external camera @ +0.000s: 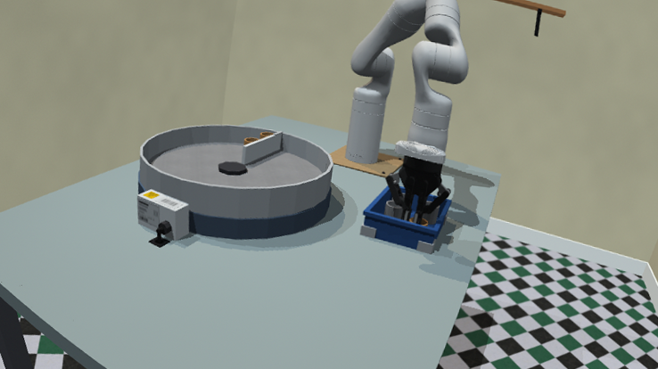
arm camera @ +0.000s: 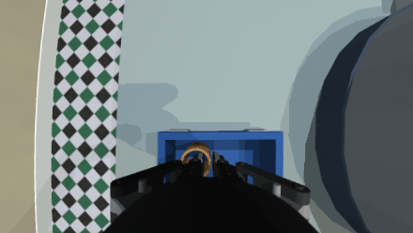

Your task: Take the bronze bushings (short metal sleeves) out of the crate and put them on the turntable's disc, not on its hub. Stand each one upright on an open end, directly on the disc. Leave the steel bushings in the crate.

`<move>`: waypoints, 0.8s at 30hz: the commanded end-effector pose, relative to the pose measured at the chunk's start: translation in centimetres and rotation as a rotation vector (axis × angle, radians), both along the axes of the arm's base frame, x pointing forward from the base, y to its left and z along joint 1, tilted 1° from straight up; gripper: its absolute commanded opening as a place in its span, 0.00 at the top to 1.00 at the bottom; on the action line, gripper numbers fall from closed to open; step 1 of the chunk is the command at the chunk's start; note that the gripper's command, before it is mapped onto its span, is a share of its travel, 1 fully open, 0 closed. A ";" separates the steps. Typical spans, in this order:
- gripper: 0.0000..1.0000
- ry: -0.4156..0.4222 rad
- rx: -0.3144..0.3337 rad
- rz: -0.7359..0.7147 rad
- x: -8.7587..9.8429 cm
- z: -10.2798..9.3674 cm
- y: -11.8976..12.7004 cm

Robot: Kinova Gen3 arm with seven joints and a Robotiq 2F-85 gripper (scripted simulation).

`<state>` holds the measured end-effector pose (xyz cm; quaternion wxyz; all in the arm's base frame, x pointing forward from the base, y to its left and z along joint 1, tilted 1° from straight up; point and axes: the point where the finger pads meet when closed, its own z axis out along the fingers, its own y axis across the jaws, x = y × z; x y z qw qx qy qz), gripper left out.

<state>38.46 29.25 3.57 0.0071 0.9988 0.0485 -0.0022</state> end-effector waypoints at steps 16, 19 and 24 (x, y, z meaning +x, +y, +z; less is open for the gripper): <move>1.00 0.000 0.002 0.004 0.0 -0.2 0.0; 1.00 0.000 0.002 0.004 0.0 -0.2 0.0; 1.00 0.000 0.002 0.004 0.0 -0.2 0.0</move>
